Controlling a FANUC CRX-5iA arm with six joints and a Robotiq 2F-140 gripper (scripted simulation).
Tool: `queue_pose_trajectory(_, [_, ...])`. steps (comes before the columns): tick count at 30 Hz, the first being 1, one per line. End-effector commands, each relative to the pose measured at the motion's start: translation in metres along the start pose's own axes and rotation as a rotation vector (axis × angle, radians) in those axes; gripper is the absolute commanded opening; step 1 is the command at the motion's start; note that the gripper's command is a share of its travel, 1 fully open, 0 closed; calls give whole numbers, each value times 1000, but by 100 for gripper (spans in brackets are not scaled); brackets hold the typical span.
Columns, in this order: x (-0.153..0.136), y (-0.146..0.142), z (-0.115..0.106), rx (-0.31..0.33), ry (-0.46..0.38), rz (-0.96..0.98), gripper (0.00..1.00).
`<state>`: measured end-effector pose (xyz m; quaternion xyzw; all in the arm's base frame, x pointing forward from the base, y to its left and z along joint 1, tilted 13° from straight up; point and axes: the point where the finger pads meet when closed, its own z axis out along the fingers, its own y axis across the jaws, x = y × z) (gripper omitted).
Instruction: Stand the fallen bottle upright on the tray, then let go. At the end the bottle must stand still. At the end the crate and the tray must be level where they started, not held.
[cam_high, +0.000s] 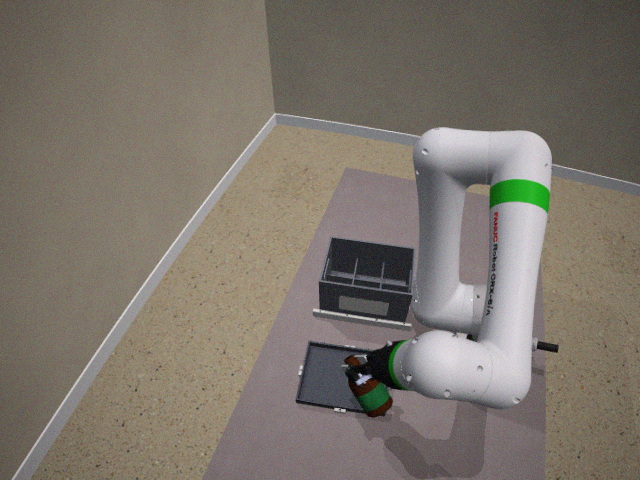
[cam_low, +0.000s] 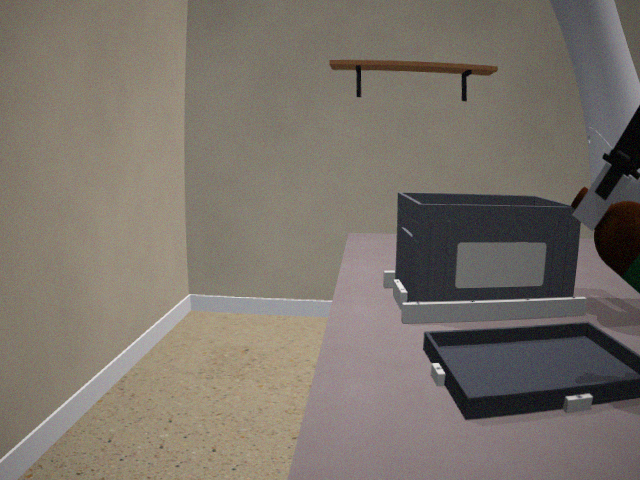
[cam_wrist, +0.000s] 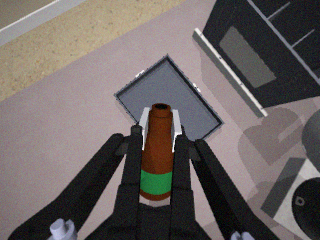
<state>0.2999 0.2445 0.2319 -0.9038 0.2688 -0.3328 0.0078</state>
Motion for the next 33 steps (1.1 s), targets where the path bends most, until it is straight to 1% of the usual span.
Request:
queue_pose_trajectory(1, [0,0,0,-1,11,0,0])
queue_pose_trajectory(14, [-2,0,0,-3,99,0,0])
queue_pose_trajectory(25, [-3,0,-1,2,145,1,0])
queue_pose_trajectory(33, [-3,0,-1,3,155,1,0])
